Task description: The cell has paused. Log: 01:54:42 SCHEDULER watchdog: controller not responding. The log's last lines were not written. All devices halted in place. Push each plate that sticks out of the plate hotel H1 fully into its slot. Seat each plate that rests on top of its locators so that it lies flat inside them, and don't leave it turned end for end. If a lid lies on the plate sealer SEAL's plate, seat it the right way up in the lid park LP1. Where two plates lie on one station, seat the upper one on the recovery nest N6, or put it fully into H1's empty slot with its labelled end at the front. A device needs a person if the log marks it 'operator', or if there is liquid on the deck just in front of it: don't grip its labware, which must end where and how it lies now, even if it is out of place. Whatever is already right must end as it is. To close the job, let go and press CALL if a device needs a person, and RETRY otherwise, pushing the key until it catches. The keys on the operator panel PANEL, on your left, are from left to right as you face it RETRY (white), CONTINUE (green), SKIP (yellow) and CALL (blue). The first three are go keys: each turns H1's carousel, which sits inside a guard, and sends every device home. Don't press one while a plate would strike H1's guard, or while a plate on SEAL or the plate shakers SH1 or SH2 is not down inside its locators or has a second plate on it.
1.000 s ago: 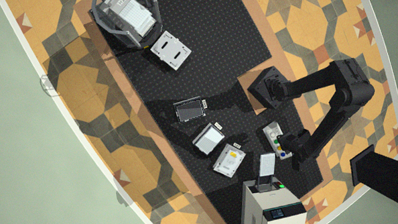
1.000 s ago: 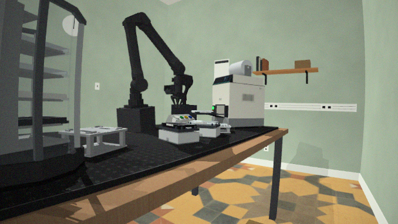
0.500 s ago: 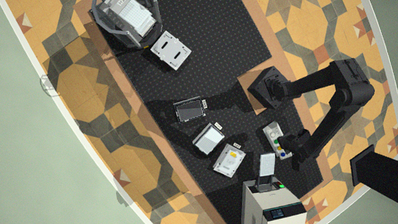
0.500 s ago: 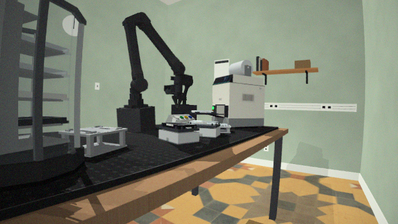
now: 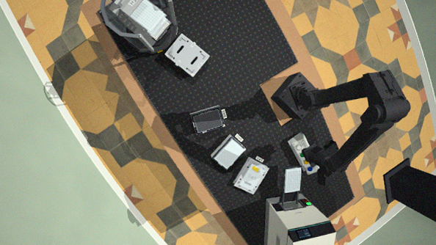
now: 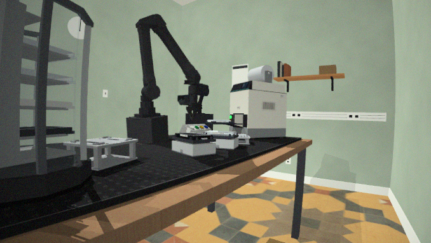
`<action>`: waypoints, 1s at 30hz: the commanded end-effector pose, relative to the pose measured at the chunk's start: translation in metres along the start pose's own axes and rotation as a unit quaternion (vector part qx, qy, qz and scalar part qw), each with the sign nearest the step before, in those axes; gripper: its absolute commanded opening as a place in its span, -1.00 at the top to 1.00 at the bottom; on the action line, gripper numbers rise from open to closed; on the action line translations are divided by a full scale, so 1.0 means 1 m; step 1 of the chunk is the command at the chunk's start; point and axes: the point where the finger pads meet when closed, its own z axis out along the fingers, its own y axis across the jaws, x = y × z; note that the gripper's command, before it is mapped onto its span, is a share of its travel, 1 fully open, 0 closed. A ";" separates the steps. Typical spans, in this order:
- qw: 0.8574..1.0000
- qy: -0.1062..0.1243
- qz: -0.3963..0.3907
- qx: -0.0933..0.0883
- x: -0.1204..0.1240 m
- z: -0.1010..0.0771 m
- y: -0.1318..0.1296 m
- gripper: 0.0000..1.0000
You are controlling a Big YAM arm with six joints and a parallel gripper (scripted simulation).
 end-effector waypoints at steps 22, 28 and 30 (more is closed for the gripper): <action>1.000 0.003 0.000 0.003 0.003 0.028 0.000 1.00; 1.000 0.002 0.000 0.003 0.003 0.036 0.000 1.00; 1.000 0.002 0.000 0.003 0.003 0.039 0.000 1.00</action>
